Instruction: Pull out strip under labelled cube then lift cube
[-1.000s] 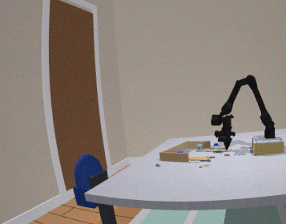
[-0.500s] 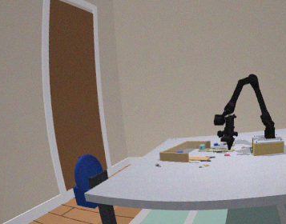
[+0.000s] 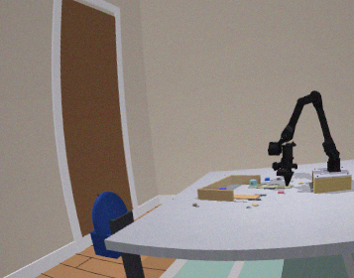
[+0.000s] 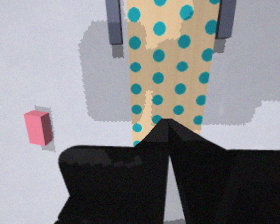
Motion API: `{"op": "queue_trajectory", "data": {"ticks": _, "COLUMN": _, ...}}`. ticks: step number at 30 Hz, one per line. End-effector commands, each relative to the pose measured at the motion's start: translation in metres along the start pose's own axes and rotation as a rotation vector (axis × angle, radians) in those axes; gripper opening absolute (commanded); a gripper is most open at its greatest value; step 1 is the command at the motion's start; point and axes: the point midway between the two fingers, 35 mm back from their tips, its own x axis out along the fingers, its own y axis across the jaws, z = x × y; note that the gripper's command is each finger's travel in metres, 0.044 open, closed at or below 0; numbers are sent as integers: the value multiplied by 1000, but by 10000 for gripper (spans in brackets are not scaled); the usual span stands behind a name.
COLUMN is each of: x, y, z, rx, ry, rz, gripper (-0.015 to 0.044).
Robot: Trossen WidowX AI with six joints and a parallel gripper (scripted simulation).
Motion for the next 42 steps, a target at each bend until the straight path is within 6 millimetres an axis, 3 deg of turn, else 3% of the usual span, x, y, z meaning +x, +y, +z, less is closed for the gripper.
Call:
{"op": "queue_trajectory", "data": {"ticks": 1, "x": 6, "y": -1, "z": -17, "rx": 6, "ry": 39, "rz": -4, "gripper": 0}}
{"op": "queue_trajectory", "data": {"ticks": 42, "x": 5, "y": -2, "z": -62, "rx": 6, "ry": 43, "rz": -4, "gripper": 0}}
